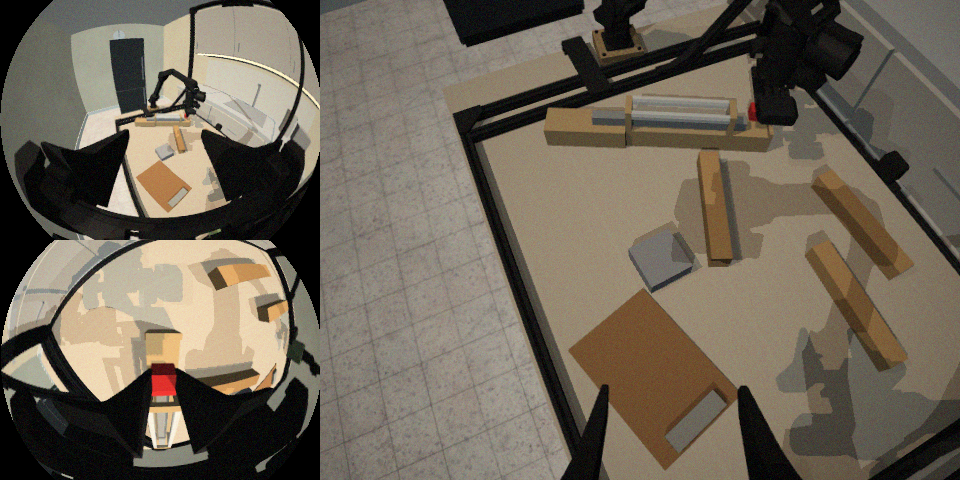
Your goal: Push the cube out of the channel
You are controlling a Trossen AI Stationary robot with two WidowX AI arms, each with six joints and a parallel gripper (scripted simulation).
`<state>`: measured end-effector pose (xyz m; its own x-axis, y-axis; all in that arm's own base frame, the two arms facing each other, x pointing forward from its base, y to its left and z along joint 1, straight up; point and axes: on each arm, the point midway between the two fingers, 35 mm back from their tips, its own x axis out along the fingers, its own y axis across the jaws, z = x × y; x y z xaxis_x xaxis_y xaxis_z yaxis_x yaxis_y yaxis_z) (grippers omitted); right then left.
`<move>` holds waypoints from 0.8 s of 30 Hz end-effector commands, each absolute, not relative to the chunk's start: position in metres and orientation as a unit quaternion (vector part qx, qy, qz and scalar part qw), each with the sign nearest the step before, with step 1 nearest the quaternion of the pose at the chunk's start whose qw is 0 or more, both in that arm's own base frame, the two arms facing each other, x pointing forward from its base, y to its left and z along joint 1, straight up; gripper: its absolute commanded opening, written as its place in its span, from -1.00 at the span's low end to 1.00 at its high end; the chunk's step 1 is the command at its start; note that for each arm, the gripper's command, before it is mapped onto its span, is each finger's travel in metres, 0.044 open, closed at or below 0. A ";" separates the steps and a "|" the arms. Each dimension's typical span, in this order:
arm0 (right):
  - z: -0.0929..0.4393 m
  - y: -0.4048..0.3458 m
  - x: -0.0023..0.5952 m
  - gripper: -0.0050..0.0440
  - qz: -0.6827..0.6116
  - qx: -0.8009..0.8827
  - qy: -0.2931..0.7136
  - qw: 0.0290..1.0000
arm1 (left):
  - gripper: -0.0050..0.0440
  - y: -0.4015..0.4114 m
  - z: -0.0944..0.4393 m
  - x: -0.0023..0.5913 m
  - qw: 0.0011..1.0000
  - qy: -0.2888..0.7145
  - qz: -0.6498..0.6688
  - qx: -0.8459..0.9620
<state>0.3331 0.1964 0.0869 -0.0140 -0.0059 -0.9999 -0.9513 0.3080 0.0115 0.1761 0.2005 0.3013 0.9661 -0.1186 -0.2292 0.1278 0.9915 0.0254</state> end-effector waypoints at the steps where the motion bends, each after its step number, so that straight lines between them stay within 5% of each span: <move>1: 0.093 0.197 0.334 -0.55 0.416 -0.416 0.572 0.572 | 0.84 0.200 0.302 0.176 0.991 0.113 -0.063 0.021; 24: 0.122 0.209 0.289 -0.55 0.416 -0.416 0.572 0.572 | 0.84 0.200 0.302 0.176 0.991 0.113 -0.063 0.021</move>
